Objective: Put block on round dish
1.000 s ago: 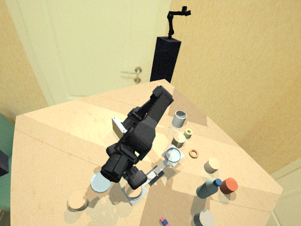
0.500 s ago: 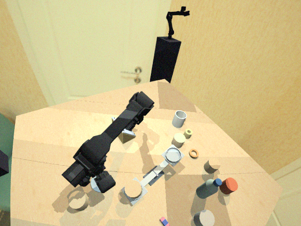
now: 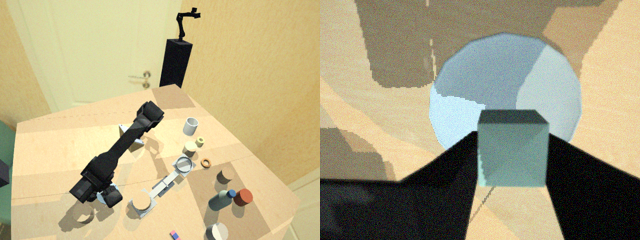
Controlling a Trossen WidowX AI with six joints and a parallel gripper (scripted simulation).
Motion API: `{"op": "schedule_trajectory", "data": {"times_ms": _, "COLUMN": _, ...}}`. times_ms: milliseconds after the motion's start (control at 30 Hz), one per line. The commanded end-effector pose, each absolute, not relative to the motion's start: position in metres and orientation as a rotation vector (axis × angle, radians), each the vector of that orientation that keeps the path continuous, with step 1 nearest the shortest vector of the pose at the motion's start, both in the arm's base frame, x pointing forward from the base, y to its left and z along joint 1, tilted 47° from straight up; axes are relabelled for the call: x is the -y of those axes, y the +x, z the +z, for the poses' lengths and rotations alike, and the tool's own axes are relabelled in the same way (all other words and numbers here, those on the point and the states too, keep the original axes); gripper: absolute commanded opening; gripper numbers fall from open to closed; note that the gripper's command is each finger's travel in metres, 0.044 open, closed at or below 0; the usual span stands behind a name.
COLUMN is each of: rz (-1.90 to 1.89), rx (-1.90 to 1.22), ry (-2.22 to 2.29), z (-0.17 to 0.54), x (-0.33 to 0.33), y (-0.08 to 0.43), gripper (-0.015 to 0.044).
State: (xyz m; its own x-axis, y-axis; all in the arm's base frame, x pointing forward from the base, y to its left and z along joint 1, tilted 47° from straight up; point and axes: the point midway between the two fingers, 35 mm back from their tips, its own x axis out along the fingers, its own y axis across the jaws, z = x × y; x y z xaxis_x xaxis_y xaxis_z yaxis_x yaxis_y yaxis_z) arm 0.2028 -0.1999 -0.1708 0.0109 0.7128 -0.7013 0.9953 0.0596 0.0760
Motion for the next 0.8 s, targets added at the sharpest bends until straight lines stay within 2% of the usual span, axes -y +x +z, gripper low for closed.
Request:
{"op": "schedule_trajectory", "data": {"times_ms": 0, "rz": -0.626, "rx": -1.753, "ry": 1.717, "z": -0.175, "x": 0.196, "y": 0.203, "gripper": 0.0000}}
{"op": "schedule_trajectory", "data": {"times_ms": 600, "rz": -0.625, "rx": -1.753, "ry": 1.718, "z": -0.189, "x": 0.181, "y": 0.203, "gripper": 0.0000}}
{"op": "schedule_trajectory", "data": {"times_ms": 767, "rz": -0.624, "rx": -1.751, "ry": 1.709, "z": -0.186, "x": 0.185, "y": 0.204, "gripper": 0.0131}}
